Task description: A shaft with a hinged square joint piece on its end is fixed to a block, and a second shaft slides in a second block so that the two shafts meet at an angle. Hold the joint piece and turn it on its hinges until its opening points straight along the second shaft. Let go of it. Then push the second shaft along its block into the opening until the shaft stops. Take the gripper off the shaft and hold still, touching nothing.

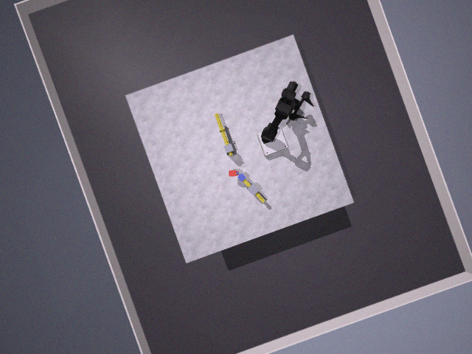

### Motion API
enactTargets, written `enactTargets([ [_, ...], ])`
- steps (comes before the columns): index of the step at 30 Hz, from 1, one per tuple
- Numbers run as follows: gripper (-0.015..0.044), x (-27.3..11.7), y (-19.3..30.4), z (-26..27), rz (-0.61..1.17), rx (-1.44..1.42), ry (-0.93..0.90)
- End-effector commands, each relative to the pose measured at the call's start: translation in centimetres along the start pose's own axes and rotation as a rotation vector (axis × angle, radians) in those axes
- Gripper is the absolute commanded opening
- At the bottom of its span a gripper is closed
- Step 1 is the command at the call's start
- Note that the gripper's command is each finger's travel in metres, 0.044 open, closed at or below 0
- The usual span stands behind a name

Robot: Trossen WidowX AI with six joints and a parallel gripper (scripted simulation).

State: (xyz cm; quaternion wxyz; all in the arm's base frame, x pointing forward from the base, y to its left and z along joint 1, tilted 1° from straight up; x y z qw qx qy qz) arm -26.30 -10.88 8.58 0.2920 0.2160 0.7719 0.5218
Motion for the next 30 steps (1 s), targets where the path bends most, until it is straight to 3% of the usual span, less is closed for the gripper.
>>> enactTargets([
  [1,0.0426,0.0,0.0,0.0,-0.003,-0.004,-0.002],
  [17,0.0440,2.7,1.9,-3.2,-0.342,-0.372,-0.128],
  [30,0.0440,4.0,5.4,-4.7,-0.686,-0.636,-0.107],
])
Point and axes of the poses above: the point midway between the two fingers, 35 mm back from their tips, its own x axis out along the fingers, its own z axis across the jaws, y = z × x, the point moved 3 cm from there along -x, back along the fingers, and after that the axes turned 8 degrees about -x, right-handed, at the moved point
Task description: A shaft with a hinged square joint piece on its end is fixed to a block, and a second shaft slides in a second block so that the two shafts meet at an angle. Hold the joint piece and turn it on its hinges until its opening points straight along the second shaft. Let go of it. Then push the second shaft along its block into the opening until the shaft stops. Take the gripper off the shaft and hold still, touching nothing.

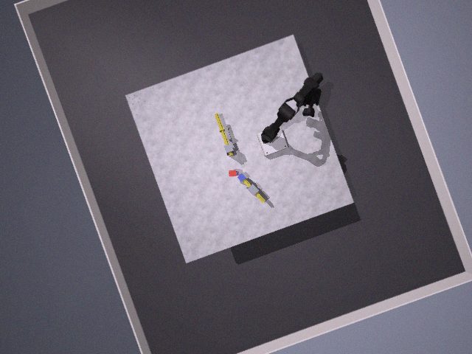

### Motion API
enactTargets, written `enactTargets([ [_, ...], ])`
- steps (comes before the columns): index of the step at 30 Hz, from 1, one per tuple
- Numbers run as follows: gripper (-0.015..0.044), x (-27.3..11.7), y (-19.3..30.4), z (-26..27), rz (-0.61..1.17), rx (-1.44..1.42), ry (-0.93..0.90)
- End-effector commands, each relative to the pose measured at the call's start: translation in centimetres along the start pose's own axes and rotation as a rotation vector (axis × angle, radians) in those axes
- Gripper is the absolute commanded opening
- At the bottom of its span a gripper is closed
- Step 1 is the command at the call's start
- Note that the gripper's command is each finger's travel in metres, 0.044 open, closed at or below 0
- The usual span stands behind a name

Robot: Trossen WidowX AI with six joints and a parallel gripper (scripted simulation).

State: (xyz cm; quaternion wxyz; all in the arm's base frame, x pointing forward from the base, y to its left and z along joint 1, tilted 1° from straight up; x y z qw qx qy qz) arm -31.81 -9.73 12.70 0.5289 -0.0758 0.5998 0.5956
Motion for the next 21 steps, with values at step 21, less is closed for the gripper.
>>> enactTargets([
  [21,0.0440,-5.9,6.9,5.1,-0.474,-0.473,0.392],
])
Point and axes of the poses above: the point midway between the two fingers, 35 mm back from their tips, its own x axis out along the fingers, its own z axis across the jaws, y = z × x, the point moved 3 cm from there along -x, back along the fingers, and after that the axes turned 8 degrees about -x, right-handed, at the moved point
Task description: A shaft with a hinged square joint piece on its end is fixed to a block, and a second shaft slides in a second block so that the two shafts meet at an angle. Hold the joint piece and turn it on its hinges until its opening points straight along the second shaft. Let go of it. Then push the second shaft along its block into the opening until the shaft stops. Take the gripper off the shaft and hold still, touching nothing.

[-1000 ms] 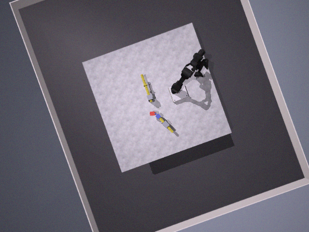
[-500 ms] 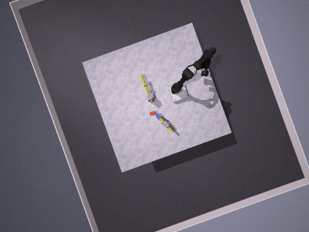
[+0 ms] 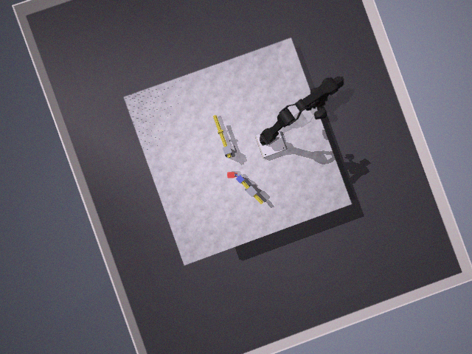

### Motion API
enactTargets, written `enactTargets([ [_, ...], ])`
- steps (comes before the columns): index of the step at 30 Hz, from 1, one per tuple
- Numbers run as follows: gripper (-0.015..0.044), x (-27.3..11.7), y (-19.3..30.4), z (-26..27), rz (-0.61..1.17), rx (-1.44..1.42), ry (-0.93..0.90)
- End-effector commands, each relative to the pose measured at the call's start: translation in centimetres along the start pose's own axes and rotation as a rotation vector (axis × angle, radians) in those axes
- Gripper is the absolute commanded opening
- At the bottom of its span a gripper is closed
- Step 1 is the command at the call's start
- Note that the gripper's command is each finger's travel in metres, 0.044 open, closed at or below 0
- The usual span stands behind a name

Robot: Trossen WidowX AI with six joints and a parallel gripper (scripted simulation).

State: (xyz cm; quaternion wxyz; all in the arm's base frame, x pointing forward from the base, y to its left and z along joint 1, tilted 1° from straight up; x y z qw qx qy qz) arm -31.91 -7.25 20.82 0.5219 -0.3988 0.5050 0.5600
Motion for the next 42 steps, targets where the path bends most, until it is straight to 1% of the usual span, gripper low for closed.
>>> enactTargets([
  [1,0.0440,-2.4,-0.2,0.9,-0.036,-0.085,0.103],
  [6,0.0440,-4.4,-0.6,1.8,-0.066,-0.165,0.206],
  [13,0.0440,-4.6,-0.6,1.7,-0.066,-0.169,0.210],
  [16,0.0440,-5.1,-1.1,-0.1,-0.058,-0.181,0.224],
  [21,0.0440,-7.0,-3.7,-6.6,-0.047,-0.217,0.270],
  [26,0.0440,-8.8,-8.2,-12.9,-0.067,-0.219,0.292],
  [31,0.0440,-10.8,-14.2,-17.7,-0.080,-0.232,0.312],
  [37,0.0440,-13.2,-22.9,-21.1,-0.095,-0.258,0.340],
  [42,0.0440,-14.6,-30.8,-22.3,-0.127,-0.289,0.360],
])
Point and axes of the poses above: the point midway between the two fingers, 35 mm back from their tips, its own x axis out along the fingers, its own z axis across the jaws, y = z × x, the point moved 3 cm from there along -x, back along the fingers, and after that the axes turned 8 degrees about -x, right-handed, at the moved point
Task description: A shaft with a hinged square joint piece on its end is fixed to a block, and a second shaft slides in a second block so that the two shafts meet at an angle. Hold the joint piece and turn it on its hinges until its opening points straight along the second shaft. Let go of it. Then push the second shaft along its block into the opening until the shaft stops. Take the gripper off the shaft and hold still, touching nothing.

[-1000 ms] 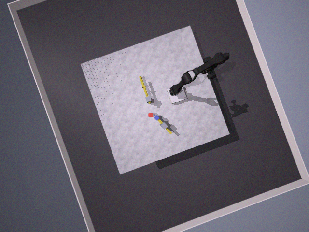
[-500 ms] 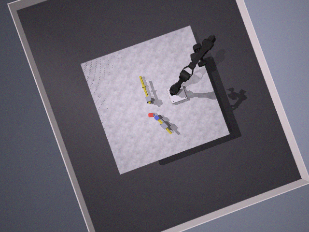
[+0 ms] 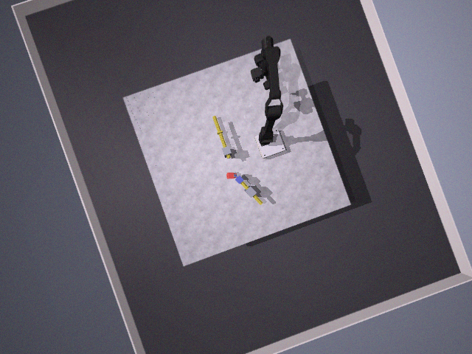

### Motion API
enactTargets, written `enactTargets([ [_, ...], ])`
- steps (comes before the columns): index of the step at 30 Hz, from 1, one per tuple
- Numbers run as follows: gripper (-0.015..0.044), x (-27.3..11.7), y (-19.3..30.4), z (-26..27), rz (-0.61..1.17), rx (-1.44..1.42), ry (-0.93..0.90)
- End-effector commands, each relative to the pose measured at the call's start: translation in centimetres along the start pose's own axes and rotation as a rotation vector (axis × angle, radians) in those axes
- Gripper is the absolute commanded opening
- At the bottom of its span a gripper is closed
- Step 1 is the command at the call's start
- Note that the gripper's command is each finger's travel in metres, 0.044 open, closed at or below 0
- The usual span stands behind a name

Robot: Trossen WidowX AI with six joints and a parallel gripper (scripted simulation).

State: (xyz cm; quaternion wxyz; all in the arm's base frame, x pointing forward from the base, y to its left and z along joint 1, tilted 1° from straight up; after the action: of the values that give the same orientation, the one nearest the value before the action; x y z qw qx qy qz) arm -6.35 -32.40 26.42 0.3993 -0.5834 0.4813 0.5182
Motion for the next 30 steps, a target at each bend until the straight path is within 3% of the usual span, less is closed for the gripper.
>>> enactTargets([
  [1,0.0440,0.0,-6.3,-2.7,-0.021,-0.016,0.022],
  [13,0.0440,-0.1,-25.8,-2.9,-0.109,-0.040,0.019],
  [18,0.0440,-0.4,-30.9,-1.0,-0.130,-0.061,0.009],
  [30,0.0440,-1.5,-45.5,11.8,-0.166,-0.022,-0.086],
])
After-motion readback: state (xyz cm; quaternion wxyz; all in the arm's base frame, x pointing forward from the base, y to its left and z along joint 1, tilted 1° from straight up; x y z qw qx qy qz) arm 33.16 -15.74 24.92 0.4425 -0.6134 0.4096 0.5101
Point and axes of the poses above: the point midway between the two fingers, 35 mm back from their tips, its own x axis out along the fingers, its own z axis across the jaws, y = z × x, the point moved 3 cm from there along -x, back along the fingers, and after that the axes turned 8 degrees about -x, right-handed, at the moved point
